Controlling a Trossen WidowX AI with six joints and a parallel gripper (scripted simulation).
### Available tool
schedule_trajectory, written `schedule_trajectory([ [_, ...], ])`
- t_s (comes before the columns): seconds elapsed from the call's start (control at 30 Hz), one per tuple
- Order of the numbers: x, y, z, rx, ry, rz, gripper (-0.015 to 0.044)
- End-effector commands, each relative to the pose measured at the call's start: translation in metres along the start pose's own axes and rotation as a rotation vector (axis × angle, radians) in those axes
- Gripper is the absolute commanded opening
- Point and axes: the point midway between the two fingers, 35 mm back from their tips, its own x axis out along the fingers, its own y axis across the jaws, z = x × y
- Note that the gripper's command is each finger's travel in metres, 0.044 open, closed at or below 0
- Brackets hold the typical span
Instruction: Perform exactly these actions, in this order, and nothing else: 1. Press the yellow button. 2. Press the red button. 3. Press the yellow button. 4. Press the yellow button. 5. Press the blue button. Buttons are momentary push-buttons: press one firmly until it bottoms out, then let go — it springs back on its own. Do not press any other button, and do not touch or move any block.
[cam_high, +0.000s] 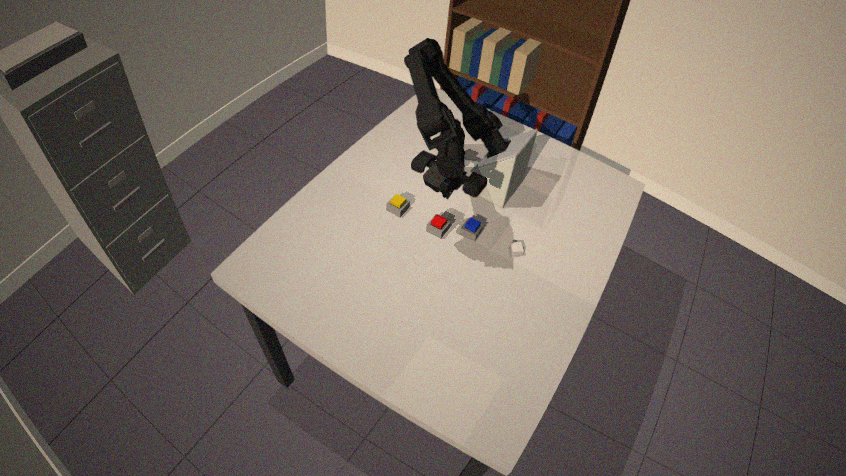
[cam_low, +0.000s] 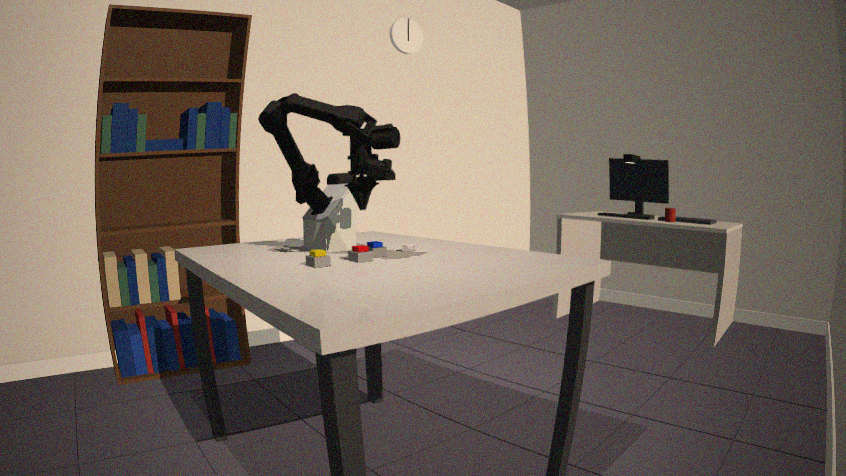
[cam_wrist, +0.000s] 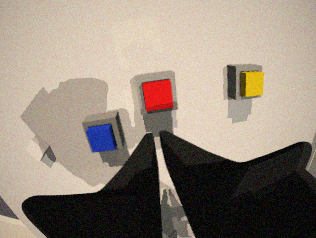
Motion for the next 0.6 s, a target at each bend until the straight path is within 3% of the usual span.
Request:
schedule_trajectory([
  [0.0,0.006,0.055,-0.031,-0.001,0.016,-0.024,0.002],
  [0.23,0.011,0.073,-0.044,0.003,0.016,-0.04,0.002],
  [0.4,0.068,0.07,-0.045,0.003,0.016,-0.042,0.002],
  [0.57,0.071,0.069,-0.045,0.003,0.016,-0.042,0.002],
])
